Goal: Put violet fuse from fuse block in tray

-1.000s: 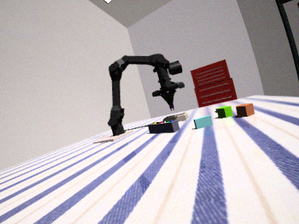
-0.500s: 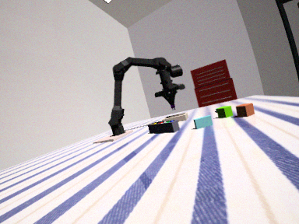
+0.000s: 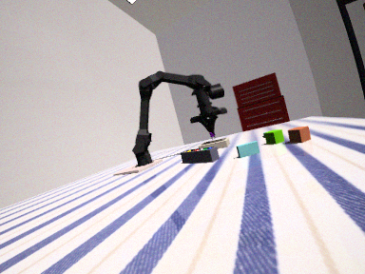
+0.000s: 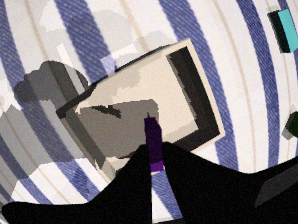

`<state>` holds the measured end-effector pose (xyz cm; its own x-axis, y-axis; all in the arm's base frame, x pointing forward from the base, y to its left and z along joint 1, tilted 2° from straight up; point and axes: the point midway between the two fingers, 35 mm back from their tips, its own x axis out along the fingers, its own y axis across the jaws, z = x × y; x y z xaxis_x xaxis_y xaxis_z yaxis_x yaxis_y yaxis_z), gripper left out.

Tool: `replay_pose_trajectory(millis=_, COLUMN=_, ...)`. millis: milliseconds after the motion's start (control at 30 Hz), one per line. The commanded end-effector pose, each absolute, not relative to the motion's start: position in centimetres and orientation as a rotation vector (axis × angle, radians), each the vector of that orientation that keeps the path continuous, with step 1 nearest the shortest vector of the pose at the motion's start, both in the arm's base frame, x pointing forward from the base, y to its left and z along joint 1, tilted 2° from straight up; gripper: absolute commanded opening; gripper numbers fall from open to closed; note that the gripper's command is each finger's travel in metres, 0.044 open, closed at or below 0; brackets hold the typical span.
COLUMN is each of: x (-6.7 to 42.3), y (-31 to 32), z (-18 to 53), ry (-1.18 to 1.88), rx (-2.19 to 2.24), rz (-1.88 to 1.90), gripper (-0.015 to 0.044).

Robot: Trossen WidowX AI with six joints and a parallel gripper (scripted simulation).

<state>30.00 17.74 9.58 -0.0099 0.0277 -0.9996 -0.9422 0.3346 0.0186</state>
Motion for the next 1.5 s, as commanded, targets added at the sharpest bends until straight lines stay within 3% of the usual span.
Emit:
replay_pose_trajectory(millis=0, x=30.0, y=17.8, z=8.8, ry=1.343, rx=-0.924, rz=0.977, gripper=0.0000)
replay_pose_trajectory(millis=233, x=29.9, y=17.8, z=8.0, ry=1.343, rx=-0.924, rz=0.977, gripper=0.0000)
replay_pose_trajectory(millis=667, x=29.9, y=17.8, z=8.6, ry=1.345, rx=-0.929, rz=0.977, gripper=0.0330)
replay_pose_trajectory(millis=833, x=30.0, y=17.7, z=12.0, ry=1.343, rx=-0.924, rz=0.977, gripper=0.0330)
replay_pose_trajectory(millis=1467, x=30.0, y=17.7, z=11.8, ry=1.345, rx=-0.928, rz=0.974, gripper=0.0330)
